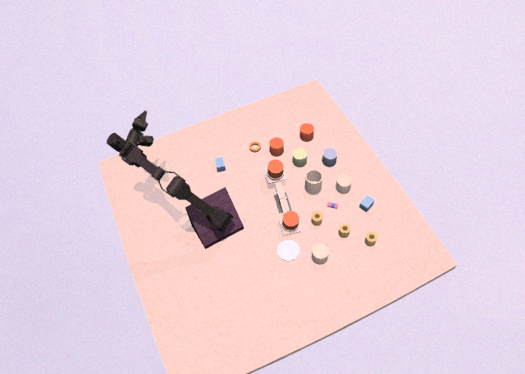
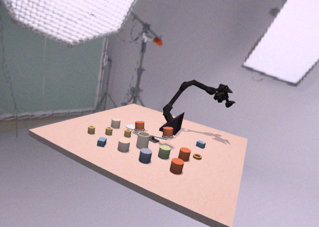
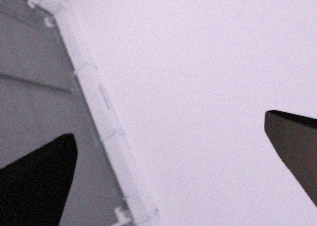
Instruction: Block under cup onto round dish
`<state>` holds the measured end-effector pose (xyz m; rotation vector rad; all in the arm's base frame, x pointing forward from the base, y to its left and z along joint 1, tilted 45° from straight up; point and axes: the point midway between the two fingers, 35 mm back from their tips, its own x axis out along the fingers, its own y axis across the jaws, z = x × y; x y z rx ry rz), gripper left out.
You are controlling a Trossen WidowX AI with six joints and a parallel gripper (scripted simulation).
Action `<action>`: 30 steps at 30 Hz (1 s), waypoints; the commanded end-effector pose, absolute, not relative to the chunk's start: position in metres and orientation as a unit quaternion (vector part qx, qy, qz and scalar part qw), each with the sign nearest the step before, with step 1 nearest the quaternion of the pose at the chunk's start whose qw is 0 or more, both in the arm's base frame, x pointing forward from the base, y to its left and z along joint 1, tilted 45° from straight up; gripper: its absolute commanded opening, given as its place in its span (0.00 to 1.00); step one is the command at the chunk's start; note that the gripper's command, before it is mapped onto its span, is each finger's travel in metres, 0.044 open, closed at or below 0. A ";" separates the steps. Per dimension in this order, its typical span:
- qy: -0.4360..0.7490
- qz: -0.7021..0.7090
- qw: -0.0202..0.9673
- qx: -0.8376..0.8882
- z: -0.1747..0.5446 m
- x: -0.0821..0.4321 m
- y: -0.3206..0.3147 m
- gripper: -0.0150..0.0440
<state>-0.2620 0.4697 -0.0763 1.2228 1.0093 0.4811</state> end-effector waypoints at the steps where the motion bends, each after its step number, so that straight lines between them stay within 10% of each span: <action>1: 0.418 0.209 0.729 0.500 -0.068 -0.226 0.470 1.00; 30: 0.253 0.079 0.954 0.143 0.022 0.011 0.391 1.00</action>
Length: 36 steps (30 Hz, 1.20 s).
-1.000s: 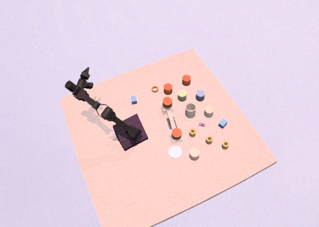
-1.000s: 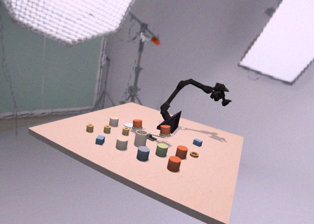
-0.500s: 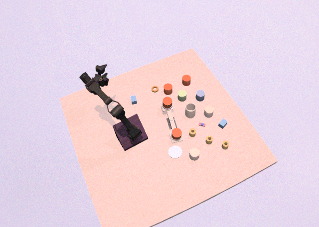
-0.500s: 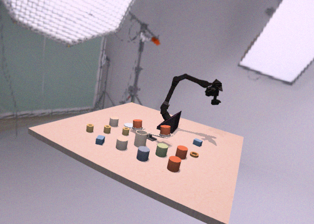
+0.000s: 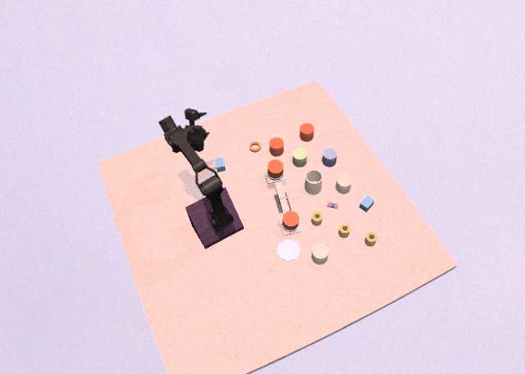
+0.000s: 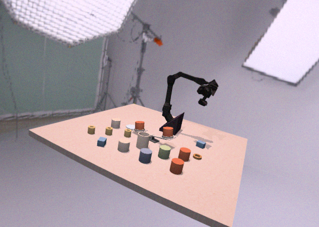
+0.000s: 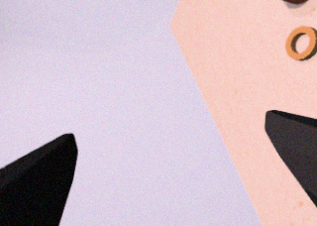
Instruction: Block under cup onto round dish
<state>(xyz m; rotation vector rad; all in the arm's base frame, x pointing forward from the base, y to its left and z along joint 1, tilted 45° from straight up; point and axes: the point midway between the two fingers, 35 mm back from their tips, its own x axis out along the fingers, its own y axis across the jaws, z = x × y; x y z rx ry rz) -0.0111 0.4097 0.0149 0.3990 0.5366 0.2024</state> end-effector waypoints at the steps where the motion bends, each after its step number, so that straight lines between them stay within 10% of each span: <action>1: 0.250 0.072 0.957 0.128 0.026 0.018 0.386 1.00; 36: 0.255 -0.143 0.897 -0.333 0.126 0.149 0.170 1.00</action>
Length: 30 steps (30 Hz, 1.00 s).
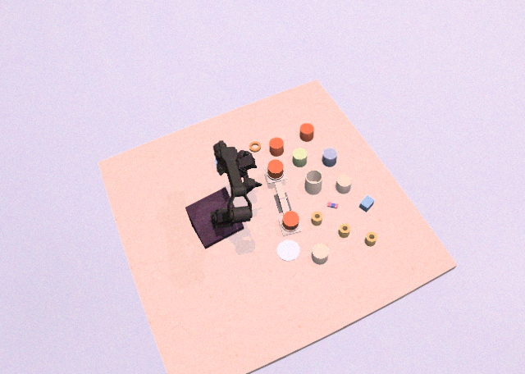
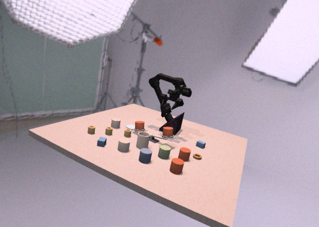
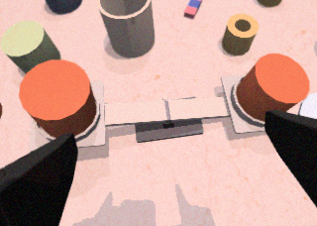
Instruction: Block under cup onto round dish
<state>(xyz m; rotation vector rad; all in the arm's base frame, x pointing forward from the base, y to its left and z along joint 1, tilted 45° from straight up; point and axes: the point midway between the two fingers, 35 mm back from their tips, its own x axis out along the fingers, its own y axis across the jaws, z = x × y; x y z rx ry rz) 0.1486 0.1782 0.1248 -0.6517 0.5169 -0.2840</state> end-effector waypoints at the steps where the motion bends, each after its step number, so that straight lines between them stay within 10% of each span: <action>1: 0.255 -0.143 0.897 -0.333 0.126 0.149 0.170 1.00; 30: 0.493 -0.089 0.659 -0.561 0.137 0.218 0.108 1.00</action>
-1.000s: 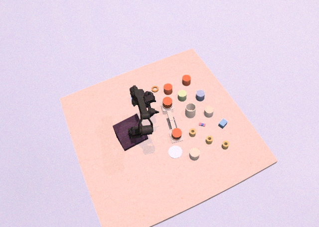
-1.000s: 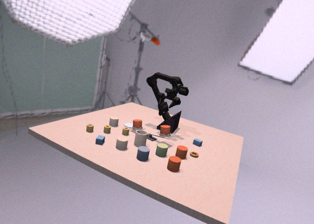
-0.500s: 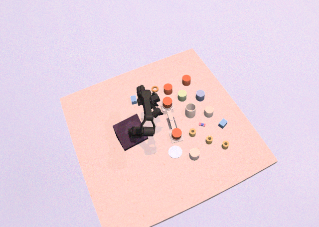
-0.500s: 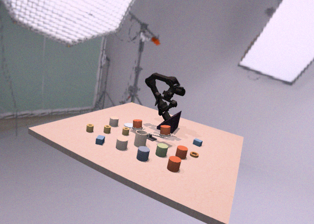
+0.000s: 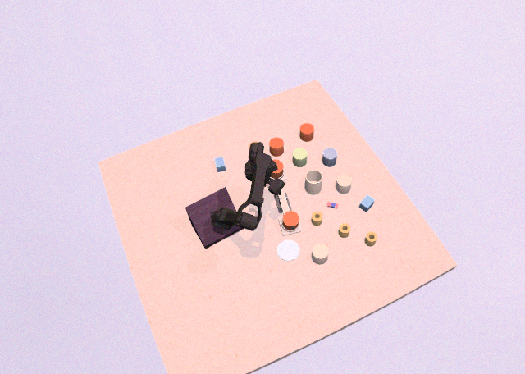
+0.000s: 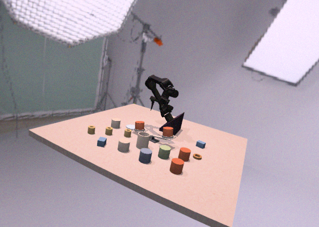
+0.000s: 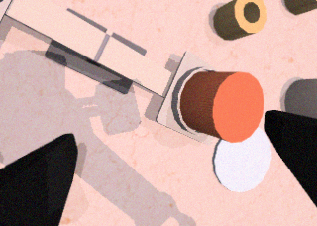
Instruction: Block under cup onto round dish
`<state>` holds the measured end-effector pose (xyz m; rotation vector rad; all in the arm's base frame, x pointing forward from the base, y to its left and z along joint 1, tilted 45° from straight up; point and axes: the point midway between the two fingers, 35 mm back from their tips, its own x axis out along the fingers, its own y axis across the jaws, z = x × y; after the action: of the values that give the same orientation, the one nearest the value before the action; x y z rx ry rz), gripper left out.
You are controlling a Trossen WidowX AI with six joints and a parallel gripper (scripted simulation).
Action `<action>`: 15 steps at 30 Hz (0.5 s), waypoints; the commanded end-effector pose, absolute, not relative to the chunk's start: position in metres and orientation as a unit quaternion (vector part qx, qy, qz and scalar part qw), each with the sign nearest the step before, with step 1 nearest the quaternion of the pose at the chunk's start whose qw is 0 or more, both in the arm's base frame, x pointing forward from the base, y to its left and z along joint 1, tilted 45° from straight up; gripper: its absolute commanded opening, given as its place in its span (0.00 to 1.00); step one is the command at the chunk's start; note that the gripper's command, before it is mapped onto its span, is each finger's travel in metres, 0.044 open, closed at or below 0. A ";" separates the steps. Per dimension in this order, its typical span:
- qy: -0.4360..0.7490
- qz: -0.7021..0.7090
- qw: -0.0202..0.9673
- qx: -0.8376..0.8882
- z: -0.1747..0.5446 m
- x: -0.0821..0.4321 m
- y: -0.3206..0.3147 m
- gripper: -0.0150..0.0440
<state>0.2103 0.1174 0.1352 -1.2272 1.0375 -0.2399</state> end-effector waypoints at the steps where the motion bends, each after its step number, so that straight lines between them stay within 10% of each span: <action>1: 0.501 -0.082 0.649 -0.567 0.138 0.221 0.104 1.00; 15: 0.579 0.053 0.494 -0.647 0.152 0.252 0.061 1.00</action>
<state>0.2455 0.0711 0.1483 -1.5195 1.3543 0.0465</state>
